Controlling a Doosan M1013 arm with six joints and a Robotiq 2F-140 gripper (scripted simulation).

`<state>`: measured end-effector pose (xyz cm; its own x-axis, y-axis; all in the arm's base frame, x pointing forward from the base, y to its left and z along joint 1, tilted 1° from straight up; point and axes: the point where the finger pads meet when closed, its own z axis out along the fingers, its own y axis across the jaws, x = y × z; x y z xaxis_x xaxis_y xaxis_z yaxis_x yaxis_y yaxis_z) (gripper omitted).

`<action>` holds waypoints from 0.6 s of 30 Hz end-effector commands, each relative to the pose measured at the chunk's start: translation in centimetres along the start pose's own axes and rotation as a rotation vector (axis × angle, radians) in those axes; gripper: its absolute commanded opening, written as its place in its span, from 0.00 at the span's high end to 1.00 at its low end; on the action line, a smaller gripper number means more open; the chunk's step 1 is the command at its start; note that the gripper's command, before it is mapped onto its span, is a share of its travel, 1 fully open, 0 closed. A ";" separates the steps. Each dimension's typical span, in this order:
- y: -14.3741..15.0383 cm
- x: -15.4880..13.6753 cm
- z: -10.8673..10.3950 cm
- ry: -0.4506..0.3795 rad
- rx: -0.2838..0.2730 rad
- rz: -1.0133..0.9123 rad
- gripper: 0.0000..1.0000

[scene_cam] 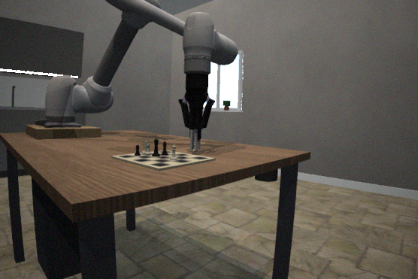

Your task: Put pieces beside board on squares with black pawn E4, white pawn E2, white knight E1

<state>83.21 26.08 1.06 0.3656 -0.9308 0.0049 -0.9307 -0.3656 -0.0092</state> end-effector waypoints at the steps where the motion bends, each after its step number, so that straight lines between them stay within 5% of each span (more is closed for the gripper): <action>1: 0.0 0.0 -0.7 0.000 0.000 0.000 1.00; 11: 0.0 0.0 -7.7 0.000 0.000 0.000 1.00; 18: 0.0 0.0 -8.8 0.000 0.000 0.000 1.00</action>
<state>83.11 26.09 9.73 0.3656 -0.9308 0.0050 -0.9307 -0.3656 -0.0091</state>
